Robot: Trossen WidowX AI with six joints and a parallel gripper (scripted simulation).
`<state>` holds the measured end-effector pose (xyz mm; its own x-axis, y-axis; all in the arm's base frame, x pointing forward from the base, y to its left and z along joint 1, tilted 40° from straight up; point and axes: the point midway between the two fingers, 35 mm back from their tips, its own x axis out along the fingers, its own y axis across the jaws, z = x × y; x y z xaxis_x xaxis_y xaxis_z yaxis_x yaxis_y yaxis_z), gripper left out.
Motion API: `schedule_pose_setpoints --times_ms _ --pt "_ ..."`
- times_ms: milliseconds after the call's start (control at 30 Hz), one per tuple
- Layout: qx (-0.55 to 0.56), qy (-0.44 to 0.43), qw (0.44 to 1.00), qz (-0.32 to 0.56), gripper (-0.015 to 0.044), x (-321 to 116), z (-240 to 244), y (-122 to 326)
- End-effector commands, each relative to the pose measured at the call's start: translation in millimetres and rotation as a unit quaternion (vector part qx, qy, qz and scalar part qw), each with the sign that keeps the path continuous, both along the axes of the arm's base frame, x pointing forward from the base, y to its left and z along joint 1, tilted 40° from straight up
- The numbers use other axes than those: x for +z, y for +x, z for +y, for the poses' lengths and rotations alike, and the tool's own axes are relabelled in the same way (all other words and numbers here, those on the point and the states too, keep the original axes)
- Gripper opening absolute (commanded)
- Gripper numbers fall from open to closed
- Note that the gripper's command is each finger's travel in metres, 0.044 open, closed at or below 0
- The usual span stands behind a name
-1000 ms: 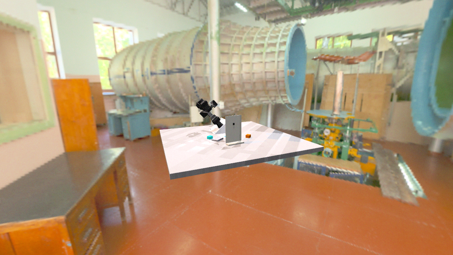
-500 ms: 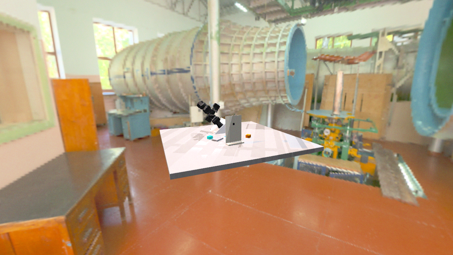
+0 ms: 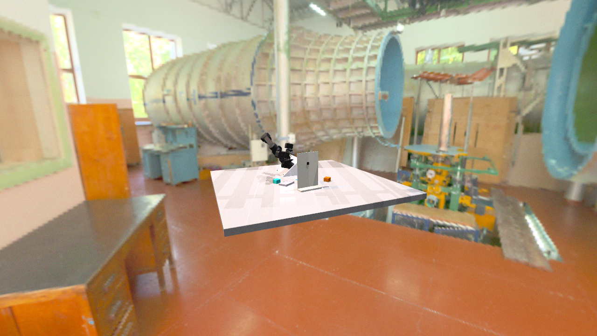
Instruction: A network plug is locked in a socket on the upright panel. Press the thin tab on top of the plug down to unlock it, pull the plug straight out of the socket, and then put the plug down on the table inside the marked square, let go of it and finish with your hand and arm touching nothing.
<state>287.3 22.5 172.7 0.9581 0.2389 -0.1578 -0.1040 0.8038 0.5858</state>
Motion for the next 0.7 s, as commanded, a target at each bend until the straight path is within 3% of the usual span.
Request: schedule_pose_setpoints --times_ms 0,200,667 --pt "0.01 0.046 0.998 0.031 0.0156 -24.4 3.7 -9.7" --pt "0.024 0.113 0.991 0.074 0.0156 -53.9 10.0 -25.3" --pt "0.024 0.115 0.99 0.075 0.0156 -52.2 11.7 -9.3"
